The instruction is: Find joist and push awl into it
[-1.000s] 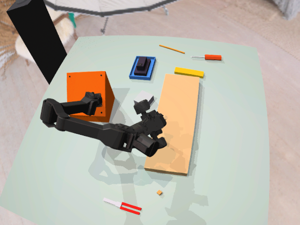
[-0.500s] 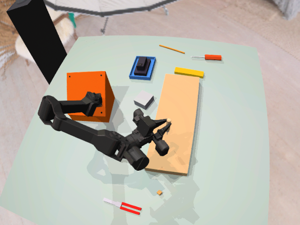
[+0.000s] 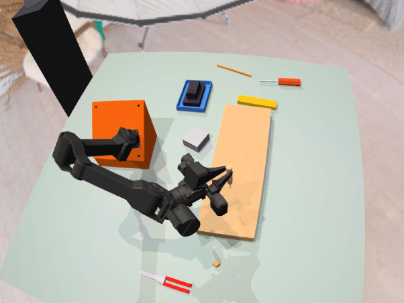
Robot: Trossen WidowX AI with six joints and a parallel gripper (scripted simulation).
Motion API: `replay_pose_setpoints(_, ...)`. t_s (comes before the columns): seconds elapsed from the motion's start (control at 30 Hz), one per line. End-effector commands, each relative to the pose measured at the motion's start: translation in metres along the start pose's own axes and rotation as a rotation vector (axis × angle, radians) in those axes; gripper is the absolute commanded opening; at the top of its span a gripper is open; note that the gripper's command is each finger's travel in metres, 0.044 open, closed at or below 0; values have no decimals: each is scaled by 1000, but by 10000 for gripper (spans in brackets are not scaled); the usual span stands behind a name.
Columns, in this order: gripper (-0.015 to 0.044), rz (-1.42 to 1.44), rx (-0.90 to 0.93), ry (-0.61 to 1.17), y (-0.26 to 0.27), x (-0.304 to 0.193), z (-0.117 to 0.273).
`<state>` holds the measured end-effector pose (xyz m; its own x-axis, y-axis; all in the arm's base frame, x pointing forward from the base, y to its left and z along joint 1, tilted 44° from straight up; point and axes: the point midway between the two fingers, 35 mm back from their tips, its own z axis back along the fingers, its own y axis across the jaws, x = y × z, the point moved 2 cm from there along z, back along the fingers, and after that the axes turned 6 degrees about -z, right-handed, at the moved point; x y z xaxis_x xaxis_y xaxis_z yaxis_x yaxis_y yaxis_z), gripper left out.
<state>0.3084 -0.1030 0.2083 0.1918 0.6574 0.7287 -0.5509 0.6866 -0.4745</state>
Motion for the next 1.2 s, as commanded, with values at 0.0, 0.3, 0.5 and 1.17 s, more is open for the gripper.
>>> replay_pose_setpoints(0.0, 0, 5, 3, -7, 0, -3, -1)
replay_pose_setpoints(0.3, 0, 5, 3, -7, -1, -12, -2)
replay_pose_setpoints(0.5, 0, 6, 4, -6, -2, -17, -2)
replay_pose_setpoints(1.17, 0, 6, 3, -6, -3, -36, -4)
